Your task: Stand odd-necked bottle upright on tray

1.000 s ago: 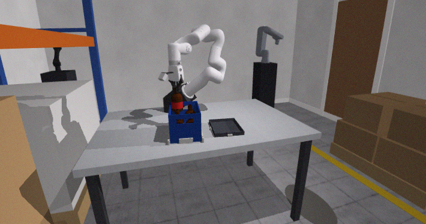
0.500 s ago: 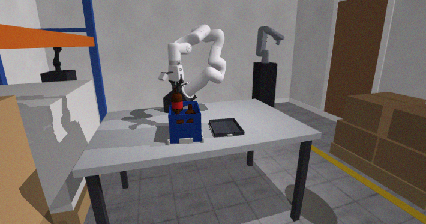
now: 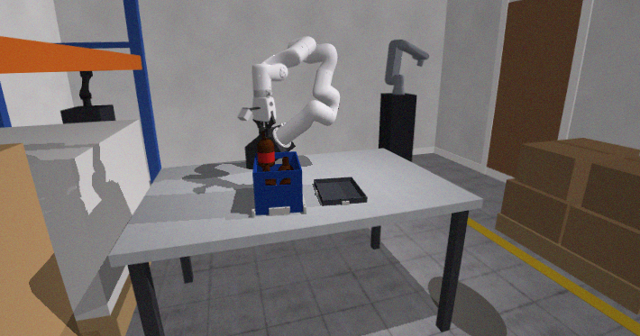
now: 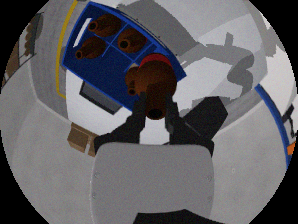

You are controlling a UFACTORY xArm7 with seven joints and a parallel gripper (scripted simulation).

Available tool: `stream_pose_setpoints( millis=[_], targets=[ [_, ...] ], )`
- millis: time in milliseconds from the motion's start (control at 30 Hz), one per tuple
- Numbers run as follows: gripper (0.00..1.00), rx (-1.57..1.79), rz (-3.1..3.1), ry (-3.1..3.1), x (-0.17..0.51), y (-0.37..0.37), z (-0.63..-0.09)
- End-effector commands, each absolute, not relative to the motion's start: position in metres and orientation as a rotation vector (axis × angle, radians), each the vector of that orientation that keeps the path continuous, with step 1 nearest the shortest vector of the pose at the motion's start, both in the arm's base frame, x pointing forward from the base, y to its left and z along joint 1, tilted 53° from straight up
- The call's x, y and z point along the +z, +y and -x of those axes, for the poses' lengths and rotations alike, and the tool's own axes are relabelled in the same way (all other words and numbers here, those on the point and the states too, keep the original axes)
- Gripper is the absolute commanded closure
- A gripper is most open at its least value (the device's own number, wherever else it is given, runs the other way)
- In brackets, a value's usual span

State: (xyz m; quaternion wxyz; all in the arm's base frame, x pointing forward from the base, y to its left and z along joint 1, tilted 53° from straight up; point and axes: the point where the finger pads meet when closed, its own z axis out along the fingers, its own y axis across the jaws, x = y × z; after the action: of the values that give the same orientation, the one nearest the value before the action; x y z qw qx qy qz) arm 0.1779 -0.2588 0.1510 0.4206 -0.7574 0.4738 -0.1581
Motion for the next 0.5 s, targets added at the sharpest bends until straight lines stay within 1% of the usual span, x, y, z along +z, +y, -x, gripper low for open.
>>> stream_pose_setpoints(
  millis=[0,467],
  targets=[
    [1.00,-0.400,1.898,1.190,0.1533,-0.2620,-0.1755],
    [1.00,-0.400,1.898,1.190,0.1608,-0.2680,-0.1675]
  ],
)
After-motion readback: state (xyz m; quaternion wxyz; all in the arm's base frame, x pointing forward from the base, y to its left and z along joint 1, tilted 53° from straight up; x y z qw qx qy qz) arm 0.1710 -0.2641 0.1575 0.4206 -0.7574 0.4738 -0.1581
